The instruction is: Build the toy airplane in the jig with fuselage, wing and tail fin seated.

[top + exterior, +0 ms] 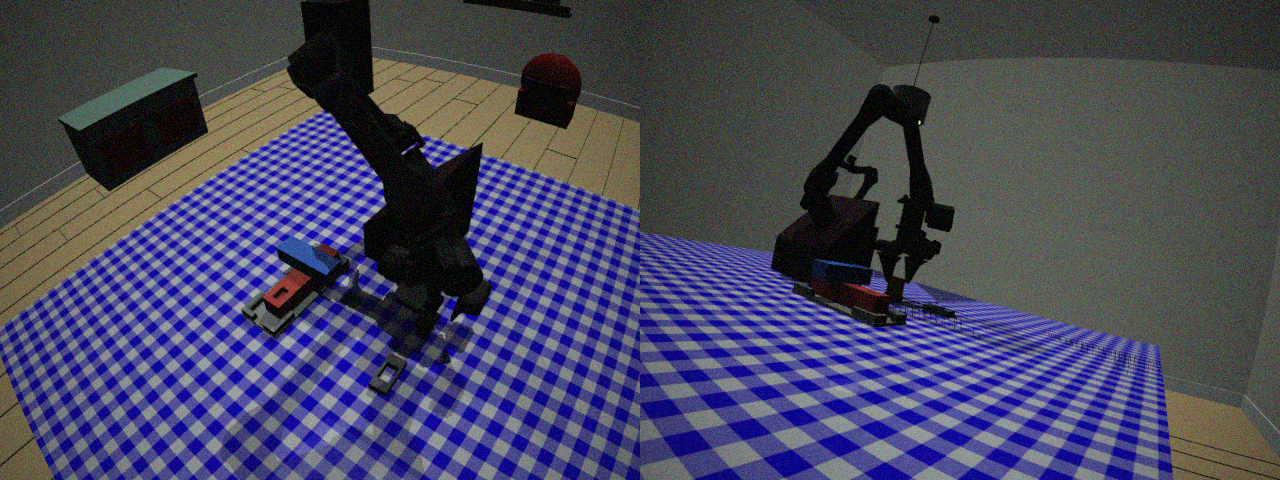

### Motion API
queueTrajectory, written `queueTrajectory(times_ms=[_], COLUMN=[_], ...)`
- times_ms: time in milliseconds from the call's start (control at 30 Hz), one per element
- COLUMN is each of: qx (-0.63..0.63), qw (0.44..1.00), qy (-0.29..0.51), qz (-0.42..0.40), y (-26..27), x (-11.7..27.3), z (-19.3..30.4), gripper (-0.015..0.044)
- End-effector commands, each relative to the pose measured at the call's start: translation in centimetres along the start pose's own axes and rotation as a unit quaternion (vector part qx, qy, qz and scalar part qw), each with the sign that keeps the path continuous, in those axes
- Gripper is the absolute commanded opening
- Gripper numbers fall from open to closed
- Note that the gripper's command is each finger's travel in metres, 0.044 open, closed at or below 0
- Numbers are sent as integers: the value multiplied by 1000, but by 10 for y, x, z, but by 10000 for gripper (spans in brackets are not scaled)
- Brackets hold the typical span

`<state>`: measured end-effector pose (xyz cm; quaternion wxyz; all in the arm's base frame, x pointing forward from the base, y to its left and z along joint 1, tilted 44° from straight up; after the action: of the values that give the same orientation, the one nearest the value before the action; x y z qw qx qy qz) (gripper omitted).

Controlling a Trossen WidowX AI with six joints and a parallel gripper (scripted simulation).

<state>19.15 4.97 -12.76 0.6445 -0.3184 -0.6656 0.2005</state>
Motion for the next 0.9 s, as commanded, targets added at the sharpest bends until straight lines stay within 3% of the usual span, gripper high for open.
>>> queueTrajectory(times_ms=[0,333,833,867], qx=[3,3,3,3], qw=[1000,1000,1000,1000], qy=[1,1,1,1], qz=[4,5,5,5], y=[-2,-4,-4,-4], x=[-9,-22,-22,-22], z=[2,3,3,3], gripper=[440,440,46,40])
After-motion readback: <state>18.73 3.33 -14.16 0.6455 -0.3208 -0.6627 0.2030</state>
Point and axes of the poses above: the point midway between the two fingers, 35 mm back from their tips, its own x axis back along the fingers, its own y axis across the jaws, z = x × y, the point moved 3 cm from there along x, back along the fingers, and after that the axes turned 11 degrees about -x, right-handed, at the moved point
